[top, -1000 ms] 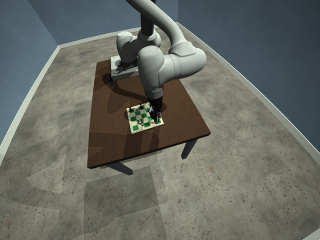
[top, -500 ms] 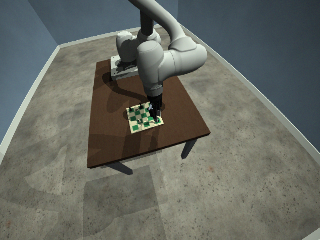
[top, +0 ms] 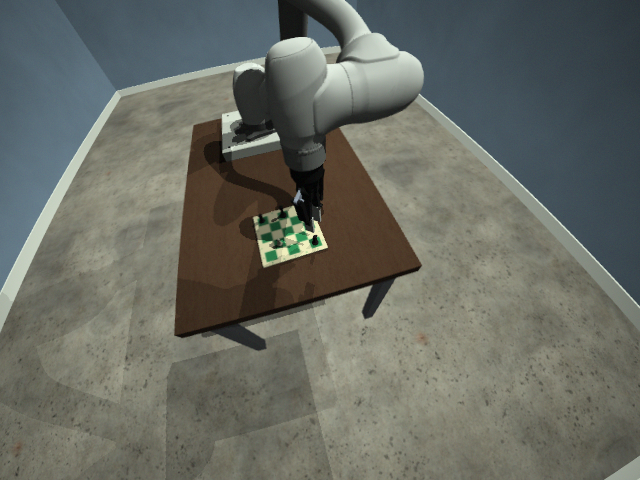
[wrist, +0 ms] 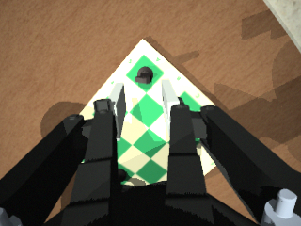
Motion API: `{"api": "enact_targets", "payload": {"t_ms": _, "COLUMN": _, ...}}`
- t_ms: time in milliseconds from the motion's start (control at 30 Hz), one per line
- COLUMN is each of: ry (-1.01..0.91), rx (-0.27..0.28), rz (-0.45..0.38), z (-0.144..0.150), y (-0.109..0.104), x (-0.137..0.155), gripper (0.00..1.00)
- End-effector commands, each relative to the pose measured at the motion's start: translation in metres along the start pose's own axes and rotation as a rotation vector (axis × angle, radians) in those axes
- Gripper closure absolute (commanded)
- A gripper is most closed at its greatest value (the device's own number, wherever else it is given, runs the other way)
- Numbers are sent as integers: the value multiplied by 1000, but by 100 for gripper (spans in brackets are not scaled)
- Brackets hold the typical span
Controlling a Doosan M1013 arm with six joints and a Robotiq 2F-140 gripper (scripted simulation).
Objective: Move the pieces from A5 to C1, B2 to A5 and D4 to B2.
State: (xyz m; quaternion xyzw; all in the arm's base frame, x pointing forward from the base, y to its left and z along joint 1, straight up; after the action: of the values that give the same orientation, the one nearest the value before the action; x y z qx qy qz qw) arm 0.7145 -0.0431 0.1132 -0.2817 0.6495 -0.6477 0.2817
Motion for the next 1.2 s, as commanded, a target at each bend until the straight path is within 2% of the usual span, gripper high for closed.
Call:
{"api": "enact_targets", "payload": {"t_ms": 0, "ry": 0, "rx": 0, "rz": 0, "z": 0, "y": -6, "x": 0, "gripper": 77}}
{"api": "enact_targets", "payload": {"t_ms": 167, "ry": 0, "rx": 0, "rz": 0, "z": 0, "y": -10, "x": 0, "gripper": 77}}
{"api": "enact_targets", "payload": {"t_ms": 200, "ry": 0, "rx": 0, "rz": 0, "z": 0, "y": -10, "x": 0, "gripper": 0}}
{"api": "enact_targets", "payload": {"t_ms": 867, "ry": 8, "rx": 0, "rz": 0, "z": 1, "y": -9, "x": 1, "gripper": 0}}
{"api": "enact_targets", "payload": {"t_ms": 933, "ry": 140, "rx": 0, "rz": 0, "z": 10, "y": -7, "x": 24, "gripper": 0}}
{"api": "enact_targets", "payload": {"t_ms": 1000, "ry": 140, "rx": 0, "rz": 0, "z": 10, "y": -7, "x": 24, "gripper": 0}}
{"api": "enact_targets", "payload": {"t_ms": 1067, "ry": 403, "rx": 0, "rz": 0, "z": 26, "y": -3, "x": 69, "gripper": 0}}
{"api": "enact_targets", "payload": {"t_ms": 1100, "ry": 403, "rx": 0, "rz": 0, "z": 26, "y": -3, "x": 69, "gripper": 0}}
{"api": "enact_targets", "payload": {"t_ms": 1133, "ry": 495, "rx": -1, "rz": 1, "z": 33, "y": -1, "x": 91, "gripper": 0}}
{"api": "enact_targets", "payload": {"t_ms": 1167, "ry": 528, "rx": 0, "rz": 0, "z": 33, "y": -1, "x": 91, "gripper": 0}}
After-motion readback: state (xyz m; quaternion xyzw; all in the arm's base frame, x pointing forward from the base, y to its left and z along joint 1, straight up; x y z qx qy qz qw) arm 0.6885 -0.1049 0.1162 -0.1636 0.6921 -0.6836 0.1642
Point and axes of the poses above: the point where the finger pads meet when closed, its own y axis out along the fingers, its own z axis across the jaws, x = y × z, the point moved 3 cm from there along -y, back along the fingers, and after that the axes turned 10 degrees about -y, right-handed, at the moved point
